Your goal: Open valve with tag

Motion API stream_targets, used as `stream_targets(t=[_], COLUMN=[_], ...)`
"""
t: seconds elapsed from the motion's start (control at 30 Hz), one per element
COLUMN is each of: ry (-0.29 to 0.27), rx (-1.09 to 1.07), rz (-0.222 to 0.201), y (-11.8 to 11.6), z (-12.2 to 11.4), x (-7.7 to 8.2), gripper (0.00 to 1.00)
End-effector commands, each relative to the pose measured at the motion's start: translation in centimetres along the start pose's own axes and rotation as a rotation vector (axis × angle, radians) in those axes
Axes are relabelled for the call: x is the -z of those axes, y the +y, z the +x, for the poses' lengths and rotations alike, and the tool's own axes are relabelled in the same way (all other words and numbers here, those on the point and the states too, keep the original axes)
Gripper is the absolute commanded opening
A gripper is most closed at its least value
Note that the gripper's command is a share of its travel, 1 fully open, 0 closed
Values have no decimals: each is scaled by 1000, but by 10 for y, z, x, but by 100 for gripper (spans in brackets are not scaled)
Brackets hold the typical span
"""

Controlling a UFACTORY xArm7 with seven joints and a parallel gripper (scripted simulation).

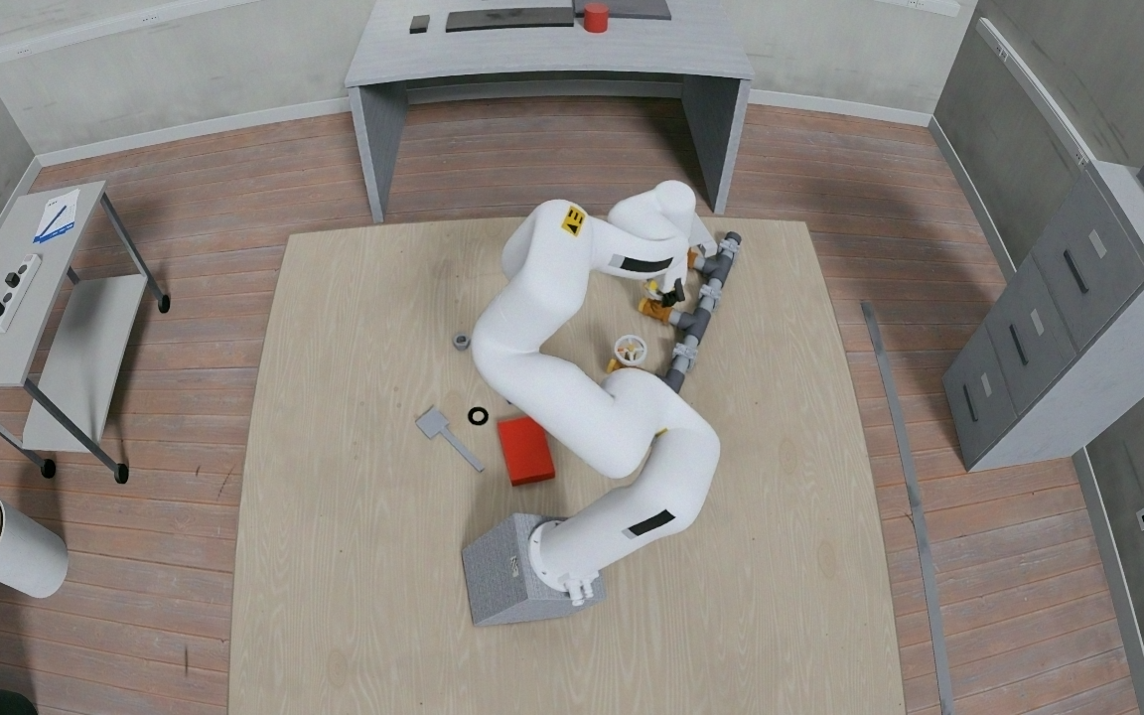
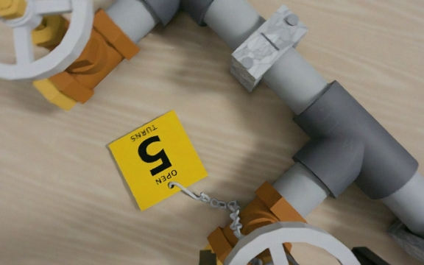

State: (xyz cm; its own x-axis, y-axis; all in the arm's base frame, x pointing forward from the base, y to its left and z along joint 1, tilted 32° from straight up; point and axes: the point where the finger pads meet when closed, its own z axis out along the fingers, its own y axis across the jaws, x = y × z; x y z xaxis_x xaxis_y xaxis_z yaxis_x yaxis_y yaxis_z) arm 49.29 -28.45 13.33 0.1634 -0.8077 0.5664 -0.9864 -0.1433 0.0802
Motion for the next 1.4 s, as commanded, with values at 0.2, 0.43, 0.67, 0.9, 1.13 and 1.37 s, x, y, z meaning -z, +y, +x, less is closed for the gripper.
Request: stream_targets(t=[0.2, 0.43, 0.67, 0.9, 1.13, 1.37], ry=[5, 7, 8, 7, 5, 3], rx=[477, 718, 1125, 1467, 1779, 2122], rz=[9, 4, -2, -12, -17, -22], y=[-2, -2, -2, -2, -2, -2], z=[1, 1, 1, 1, 1, 1], x=[2, 2, 2, 2, 2, 3], gripper=[0, 0, 0, 0, 0, 0])
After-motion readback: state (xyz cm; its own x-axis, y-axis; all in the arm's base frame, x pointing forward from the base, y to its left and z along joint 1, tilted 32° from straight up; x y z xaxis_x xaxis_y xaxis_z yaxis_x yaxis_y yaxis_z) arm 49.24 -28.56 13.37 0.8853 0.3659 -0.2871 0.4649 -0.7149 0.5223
